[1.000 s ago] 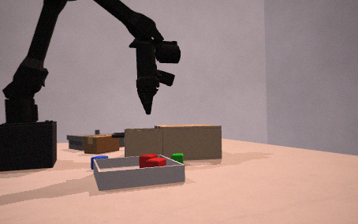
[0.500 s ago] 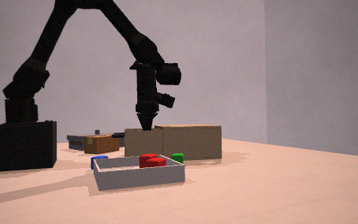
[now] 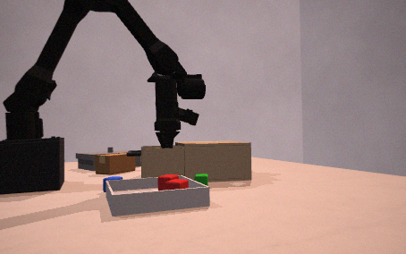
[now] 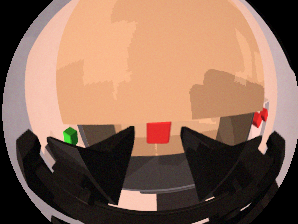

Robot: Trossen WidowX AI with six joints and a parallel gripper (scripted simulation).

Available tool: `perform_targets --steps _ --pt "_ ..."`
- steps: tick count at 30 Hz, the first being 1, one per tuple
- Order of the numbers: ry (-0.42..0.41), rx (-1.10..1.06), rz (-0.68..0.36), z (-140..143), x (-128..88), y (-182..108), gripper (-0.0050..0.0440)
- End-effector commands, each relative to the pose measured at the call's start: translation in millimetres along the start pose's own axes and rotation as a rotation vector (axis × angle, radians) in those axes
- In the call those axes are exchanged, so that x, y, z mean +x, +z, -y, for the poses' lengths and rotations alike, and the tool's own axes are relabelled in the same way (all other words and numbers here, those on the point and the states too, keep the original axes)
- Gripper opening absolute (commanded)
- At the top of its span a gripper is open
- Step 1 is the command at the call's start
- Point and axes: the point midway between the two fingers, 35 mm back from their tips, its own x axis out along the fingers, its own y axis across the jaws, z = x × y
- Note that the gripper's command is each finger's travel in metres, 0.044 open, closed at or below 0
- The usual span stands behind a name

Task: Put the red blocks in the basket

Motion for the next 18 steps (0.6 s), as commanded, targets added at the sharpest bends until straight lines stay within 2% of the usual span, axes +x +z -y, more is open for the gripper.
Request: perform_targets --steps 1,6,18 --pt "-0.005 0.003 -0.021 1 15 -4 0.0230" --pt "-0.005 0.003 -0.021 1 28 -5 0.0230" --pt "-0.005 0.003 -0.021 1 29 -5 0.0230"
